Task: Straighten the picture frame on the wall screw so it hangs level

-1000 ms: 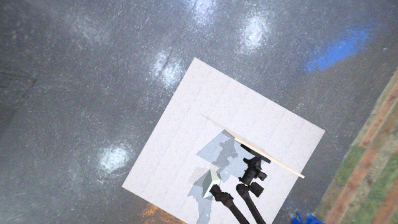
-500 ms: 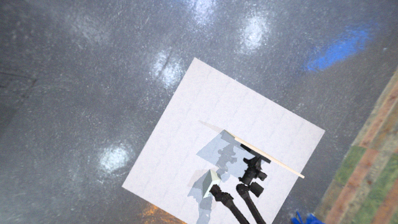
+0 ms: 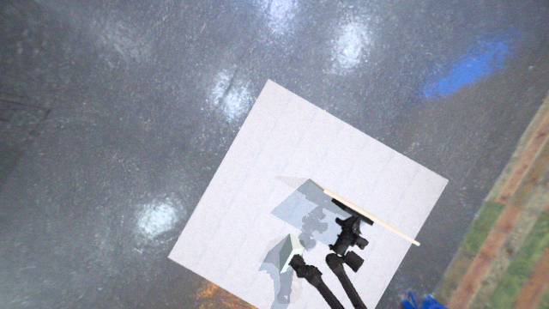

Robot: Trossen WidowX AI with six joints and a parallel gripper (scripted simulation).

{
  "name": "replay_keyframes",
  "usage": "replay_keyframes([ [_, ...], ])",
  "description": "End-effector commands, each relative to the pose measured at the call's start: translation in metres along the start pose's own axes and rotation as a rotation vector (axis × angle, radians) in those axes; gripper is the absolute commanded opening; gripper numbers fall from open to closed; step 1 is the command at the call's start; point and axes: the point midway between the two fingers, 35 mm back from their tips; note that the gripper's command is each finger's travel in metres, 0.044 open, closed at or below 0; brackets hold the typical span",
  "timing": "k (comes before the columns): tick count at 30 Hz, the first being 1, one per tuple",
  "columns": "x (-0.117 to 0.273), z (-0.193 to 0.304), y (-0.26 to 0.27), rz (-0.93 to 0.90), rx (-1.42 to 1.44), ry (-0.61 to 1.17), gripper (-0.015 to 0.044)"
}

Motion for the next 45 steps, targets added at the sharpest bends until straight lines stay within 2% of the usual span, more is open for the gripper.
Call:
replay_keyframes([
  [1, 0.0000, 0.0004, 0.0019, -0.009, -0.003, 0.001, 0.0000],
  [45, 0.0000, 0.0071, 0.0039, -0.008, -0.003, 0.001, 0.0000],
])
Point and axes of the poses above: the point midway between the two fingers, 35 mm back from their tips, its own x axis back along the fingers, its own y axis across the jaws, z = x × y, and after that the axes turned 13 degrees about x, right-handed
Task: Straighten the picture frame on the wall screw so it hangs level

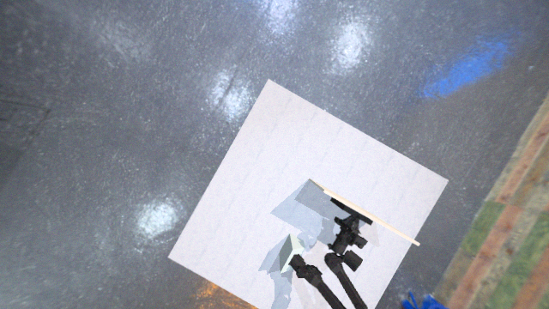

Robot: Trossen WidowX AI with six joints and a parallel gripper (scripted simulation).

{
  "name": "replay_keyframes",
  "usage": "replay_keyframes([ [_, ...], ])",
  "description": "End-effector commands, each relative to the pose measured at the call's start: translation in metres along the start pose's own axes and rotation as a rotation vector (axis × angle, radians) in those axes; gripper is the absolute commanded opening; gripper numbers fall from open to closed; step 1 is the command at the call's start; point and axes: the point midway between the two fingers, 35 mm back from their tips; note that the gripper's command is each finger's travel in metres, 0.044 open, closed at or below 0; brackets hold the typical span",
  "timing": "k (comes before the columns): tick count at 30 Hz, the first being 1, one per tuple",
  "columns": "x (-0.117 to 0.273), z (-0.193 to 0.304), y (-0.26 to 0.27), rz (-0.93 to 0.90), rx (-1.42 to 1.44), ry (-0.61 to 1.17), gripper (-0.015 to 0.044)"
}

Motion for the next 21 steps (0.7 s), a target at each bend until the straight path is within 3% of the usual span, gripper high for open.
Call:
replay_keyframes([
  [1, 0.0000, 0.0001, 0.0030, -0.009, -0.003, 0.001, 0.0000],
  [21, -0.0001, 0.0014, -0.0004, -0.009, -0.003, 0.001, 0.0000],
])
Point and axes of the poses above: the point midway between the two fingers, 35 mm back from their tips, its own x axis back along the fingers, its own y axis across the jaws, z = x × y, and after that the axes turned 13 degrees about x, right-handed
